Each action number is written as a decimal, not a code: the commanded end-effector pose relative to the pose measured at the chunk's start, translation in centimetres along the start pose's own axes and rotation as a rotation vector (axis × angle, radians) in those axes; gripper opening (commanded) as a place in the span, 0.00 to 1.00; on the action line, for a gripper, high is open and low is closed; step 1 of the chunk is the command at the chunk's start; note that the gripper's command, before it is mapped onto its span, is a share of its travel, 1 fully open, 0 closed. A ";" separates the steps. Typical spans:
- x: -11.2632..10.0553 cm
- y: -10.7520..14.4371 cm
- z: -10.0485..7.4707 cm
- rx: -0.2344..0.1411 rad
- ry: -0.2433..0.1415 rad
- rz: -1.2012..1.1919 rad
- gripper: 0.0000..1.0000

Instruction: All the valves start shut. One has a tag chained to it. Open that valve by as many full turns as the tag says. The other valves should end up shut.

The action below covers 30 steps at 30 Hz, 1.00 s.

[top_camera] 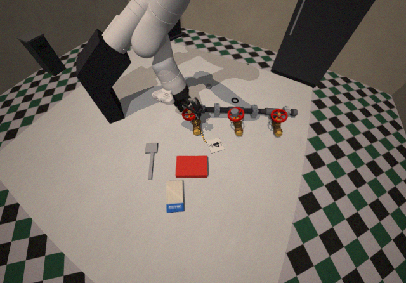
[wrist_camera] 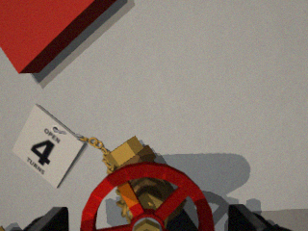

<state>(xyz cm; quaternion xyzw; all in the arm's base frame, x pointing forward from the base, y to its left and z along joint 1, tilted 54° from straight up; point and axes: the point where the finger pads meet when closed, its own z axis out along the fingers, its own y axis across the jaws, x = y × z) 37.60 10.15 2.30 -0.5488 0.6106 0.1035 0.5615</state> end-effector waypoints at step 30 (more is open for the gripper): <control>-0.3 -0.1 0.0 0.002 -0.005 0.199 1.00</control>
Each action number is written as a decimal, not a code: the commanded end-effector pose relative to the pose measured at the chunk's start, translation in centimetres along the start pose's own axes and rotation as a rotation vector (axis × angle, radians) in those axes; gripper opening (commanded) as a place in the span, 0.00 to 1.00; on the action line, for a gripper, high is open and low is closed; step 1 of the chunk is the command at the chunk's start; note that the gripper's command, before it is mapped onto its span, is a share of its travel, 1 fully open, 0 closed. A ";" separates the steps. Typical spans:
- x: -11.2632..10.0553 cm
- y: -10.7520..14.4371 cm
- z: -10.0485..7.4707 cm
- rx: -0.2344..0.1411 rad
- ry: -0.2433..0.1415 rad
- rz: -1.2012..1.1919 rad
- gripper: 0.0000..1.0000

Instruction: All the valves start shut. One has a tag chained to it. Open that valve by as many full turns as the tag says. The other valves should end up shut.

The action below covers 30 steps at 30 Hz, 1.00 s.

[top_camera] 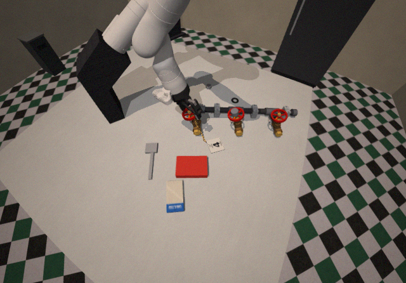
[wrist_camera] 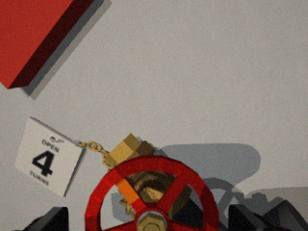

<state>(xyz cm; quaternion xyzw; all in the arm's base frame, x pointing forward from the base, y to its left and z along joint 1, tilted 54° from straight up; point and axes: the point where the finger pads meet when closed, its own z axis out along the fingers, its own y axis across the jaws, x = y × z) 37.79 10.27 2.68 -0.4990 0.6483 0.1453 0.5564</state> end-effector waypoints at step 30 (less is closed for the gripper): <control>0.2 0.0 0.0 0.000 0.005 0.750 1.00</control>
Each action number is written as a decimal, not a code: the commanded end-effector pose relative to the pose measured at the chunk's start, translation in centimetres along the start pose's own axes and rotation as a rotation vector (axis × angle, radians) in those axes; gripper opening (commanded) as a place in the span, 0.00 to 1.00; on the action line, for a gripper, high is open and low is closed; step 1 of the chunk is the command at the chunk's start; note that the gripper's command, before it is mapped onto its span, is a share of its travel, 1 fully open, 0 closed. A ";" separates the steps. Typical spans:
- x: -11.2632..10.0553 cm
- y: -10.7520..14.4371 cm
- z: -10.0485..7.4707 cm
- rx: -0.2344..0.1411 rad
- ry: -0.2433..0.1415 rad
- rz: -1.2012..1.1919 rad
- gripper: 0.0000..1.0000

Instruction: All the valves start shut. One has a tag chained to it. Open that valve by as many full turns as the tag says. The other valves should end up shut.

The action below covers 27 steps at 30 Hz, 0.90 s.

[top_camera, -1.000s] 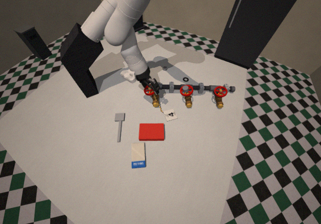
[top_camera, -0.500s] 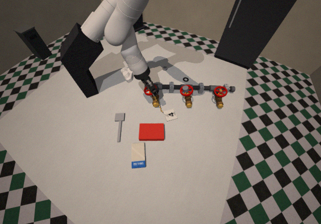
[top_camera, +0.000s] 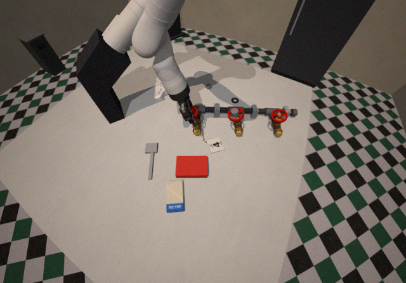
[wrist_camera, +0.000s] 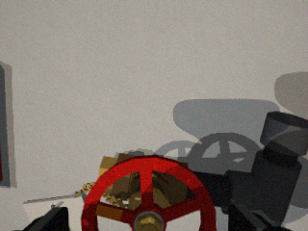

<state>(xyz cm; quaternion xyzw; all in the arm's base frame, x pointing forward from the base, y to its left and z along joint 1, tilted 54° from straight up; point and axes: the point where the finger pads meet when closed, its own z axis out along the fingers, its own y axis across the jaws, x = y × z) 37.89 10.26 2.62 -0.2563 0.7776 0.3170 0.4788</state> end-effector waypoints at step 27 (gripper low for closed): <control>0.2 -0.1 -0.1 -0.002 0.006 1.019 1.00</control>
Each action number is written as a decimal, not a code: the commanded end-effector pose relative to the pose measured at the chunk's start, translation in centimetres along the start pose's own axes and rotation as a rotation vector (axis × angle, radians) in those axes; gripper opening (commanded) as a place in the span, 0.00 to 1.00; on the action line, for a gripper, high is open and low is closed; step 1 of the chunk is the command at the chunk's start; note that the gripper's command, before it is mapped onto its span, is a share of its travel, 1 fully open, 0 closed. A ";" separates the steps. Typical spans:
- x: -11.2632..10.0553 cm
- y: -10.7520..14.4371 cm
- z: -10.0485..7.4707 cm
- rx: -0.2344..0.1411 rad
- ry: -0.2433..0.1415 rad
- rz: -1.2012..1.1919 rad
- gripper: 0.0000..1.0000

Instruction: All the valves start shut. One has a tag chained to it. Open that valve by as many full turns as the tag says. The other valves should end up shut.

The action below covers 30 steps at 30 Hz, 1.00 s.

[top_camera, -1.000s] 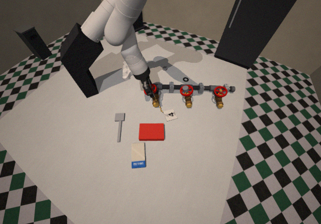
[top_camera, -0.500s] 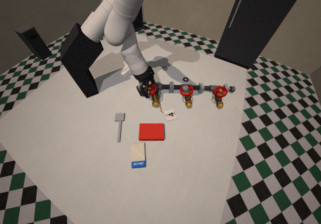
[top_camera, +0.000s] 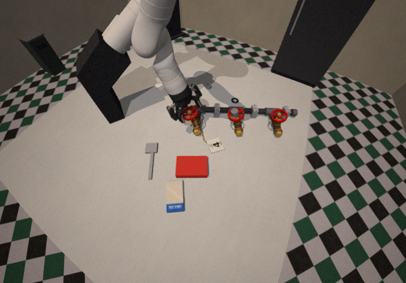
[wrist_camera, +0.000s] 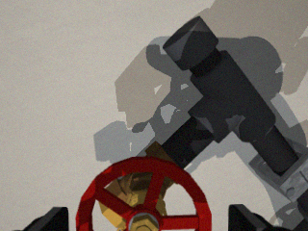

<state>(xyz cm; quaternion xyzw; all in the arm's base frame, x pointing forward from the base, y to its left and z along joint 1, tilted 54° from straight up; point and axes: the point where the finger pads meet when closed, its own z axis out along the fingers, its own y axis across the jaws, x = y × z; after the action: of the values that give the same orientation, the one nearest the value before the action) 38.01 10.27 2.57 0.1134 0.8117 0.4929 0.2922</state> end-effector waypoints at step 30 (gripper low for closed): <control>0.1 -0.2 -0.1 0.002 0.011 0.914 1.00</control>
<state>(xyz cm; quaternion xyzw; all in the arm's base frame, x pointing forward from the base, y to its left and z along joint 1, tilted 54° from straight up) 37.78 10.34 2.61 0.4348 0.6949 0.5697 0.0596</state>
